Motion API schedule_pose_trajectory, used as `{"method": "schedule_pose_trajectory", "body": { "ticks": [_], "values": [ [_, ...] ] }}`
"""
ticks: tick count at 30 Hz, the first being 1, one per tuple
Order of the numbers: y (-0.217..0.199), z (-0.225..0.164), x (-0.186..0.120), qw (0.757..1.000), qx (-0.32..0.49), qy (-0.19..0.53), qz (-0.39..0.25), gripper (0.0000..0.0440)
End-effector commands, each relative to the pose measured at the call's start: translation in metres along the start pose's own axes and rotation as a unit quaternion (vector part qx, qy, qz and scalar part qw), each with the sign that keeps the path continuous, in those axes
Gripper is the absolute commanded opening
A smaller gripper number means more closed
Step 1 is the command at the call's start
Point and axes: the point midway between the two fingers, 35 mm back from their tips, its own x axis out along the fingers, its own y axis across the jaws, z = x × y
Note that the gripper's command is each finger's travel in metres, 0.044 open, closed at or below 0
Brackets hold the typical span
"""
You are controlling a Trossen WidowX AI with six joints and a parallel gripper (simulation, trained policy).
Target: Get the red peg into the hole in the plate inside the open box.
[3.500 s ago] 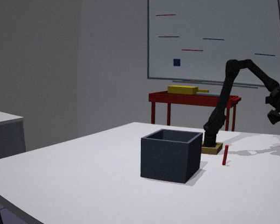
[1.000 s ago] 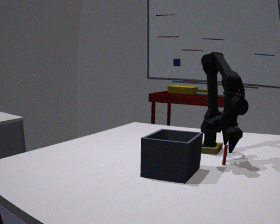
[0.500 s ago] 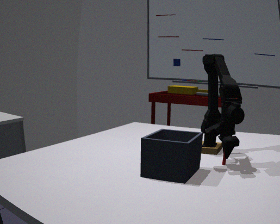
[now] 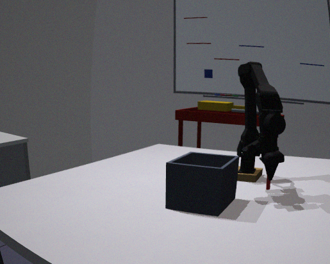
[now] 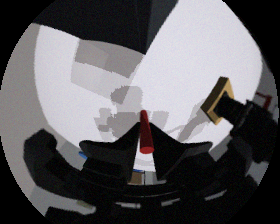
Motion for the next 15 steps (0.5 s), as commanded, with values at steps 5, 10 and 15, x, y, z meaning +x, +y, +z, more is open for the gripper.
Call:
{"method": "schedule_pose_trajectory", "body": {
  "ticks": [5,10,15],
  "values": [
    [0.011,-0.001,-0.03,0.999,-0.003,0.014,0.044,0.0],
    [0.018,0.004,-0.055,0.997,-0.008,0.012,0.075,0.0],
    [0.023,0.014,-0.081,0.995,-0.01,0.0,0.103,0.0]
  ]
}}
